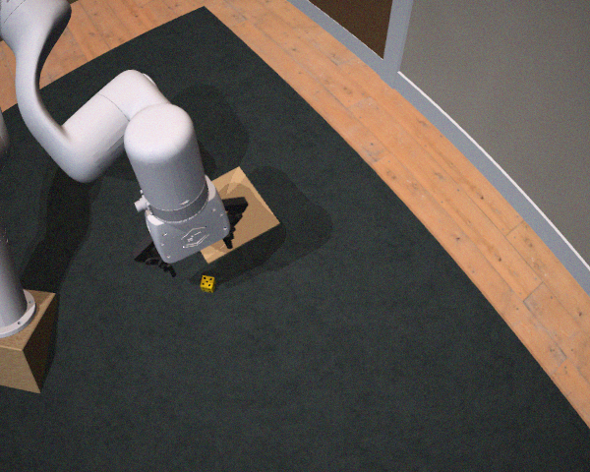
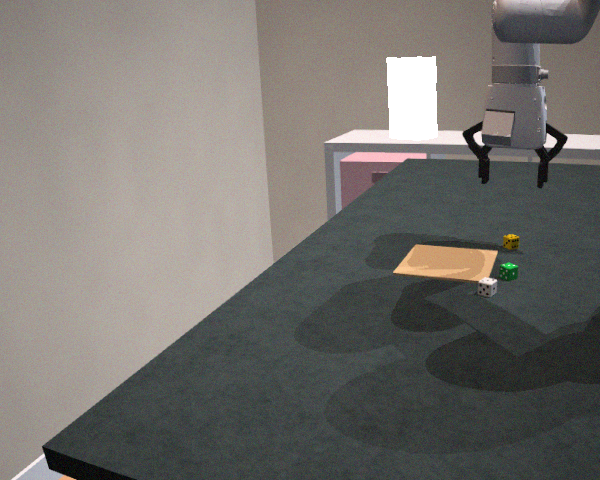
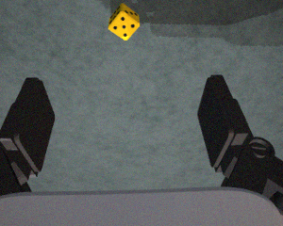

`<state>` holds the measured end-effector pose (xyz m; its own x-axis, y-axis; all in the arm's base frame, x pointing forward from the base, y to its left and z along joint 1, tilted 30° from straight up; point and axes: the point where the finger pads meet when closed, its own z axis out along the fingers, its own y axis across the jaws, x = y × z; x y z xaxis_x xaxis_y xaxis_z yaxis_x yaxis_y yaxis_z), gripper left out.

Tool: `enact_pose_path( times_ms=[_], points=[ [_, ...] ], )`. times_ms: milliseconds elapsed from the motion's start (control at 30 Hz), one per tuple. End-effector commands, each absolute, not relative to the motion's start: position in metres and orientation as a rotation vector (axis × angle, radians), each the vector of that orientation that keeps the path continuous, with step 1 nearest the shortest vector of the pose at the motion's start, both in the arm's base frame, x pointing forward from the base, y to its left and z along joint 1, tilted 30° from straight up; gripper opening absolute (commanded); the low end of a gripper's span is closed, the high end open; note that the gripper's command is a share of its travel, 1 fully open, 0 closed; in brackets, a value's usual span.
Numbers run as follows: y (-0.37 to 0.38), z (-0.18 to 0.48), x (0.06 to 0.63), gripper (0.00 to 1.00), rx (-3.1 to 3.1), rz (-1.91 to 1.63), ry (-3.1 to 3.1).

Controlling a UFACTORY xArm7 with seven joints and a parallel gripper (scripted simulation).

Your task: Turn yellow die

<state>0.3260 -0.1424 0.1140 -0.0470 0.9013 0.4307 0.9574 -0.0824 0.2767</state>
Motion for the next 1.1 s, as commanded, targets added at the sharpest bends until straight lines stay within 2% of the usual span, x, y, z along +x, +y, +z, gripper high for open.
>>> enact_pose_path(
  times_ms=[0, 867, 900, 1067],
  points=[
    [-0.141, 0.111, 0.329, 1.00, -2.236, -0.748, -1.843],
    [-0.133, 0.097, 0.334, 1.00, -2.537, -0.644, -1.180],
    [-0.133, 0.097, 0.334, 0.36, -2.537, -0.644, -1.180],
    [-0.133, 0.097, 0.334, 0.36, -2.537, -0.644, -1.180]
  ],
)
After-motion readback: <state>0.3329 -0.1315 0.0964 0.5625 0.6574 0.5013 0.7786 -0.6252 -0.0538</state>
